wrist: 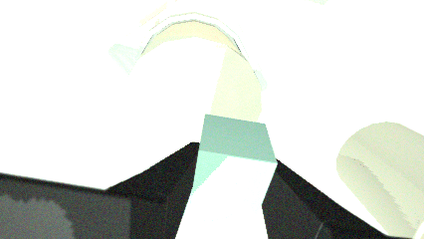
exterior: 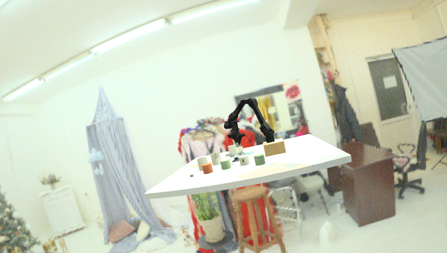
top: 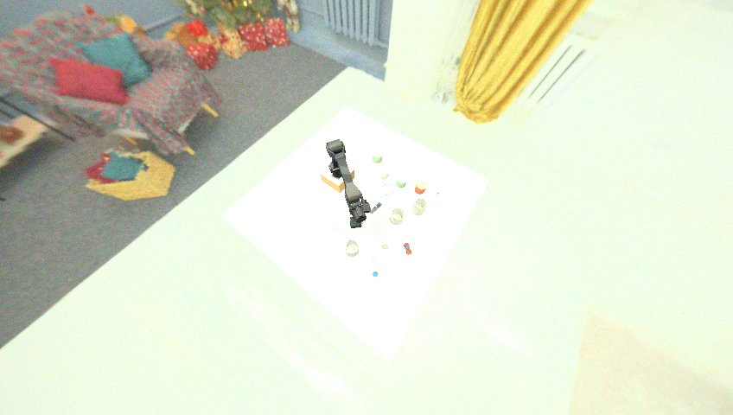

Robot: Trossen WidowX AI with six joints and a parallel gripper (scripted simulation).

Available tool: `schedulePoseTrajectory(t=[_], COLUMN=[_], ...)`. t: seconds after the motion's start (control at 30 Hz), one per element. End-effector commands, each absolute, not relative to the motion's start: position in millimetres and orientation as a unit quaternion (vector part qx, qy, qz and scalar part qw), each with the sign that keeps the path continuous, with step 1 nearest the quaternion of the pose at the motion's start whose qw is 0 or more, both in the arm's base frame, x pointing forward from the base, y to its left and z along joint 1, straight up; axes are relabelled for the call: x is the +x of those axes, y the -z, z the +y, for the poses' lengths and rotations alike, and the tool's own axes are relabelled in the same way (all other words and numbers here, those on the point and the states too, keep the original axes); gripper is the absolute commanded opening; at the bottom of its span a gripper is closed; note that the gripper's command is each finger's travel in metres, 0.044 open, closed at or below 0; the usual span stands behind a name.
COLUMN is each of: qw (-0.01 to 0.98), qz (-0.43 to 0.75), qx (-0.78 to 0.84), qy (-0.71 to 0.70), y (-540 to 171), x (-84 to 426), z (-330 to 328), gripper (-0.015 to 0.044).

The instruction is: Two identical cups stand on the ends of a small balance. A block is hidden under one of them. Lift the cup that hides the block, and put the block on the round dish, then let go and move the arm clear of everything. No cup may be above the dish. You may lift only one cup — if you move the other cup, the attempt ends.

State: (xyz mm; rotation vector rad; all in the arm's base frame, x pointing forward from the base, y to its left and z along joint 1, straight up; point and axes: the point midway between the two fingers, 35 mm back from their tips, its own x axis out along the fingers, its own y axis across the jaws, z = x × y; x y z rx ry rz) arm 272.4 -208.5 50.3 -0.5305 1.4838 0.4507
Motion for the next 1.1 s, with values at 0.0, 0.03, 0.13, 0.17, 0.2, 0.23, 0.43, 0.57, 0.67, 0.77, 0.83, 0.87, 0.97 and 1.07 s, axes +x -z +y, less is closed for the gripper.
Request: schedulePoseTrajectory(t=[0.0,0.03,0.13,0.17,0.2,0.23,0.43,0.57,0.67,0.77,0.83,0.87,0.97,1.07], qw=[0.68,0.679,0.677,0.676,0.675,0.674,0.671,0.67,0.67,0.67,0.67,0.67,0.67,0.67], qz=[0.667,0.667,0.667,0.667,0.667,0.667,0.666,0.666,0.666,0.666,0.666,0.666,0.666,0.666], qx=[-0.234,-0.234,-0.236,-0.236,-0.236,-0.237,-0.239,-0.239,-0.239,-0.239,-0.239,-0.239,-0.239,-0.239], qy=[-0.196,-0.197,-0.204,-0.206,-0.208,-0.21,-0.224,-0.225,-0.225,-0.225,-0.225,-0.225,-0.225,-0.225], y=[-45.3,-44.4,-38.6,-36.5,-34.5,-32.4,-20.7,-18.2,-8.7,6.9,18.2,21.3,22.4,23.9], x=[259.8,257.6,244.4,239.6,234.7,229.8,200.0,196.5,196.9,197.1,197.0,196.9,196.8,196.9], z=[-221.9,-223.8,-234.6,-238.2,-241.8,-245.2,-262.9,-264.7,-265.2,-265.5,-265.3,-265.1,-265.1,-265.1], gripper=[0.0,0.0,0.0,0.0,0.0,0.0,0.0,0.0,0.0,0.0,0.0,0.0,0.0,0.0])
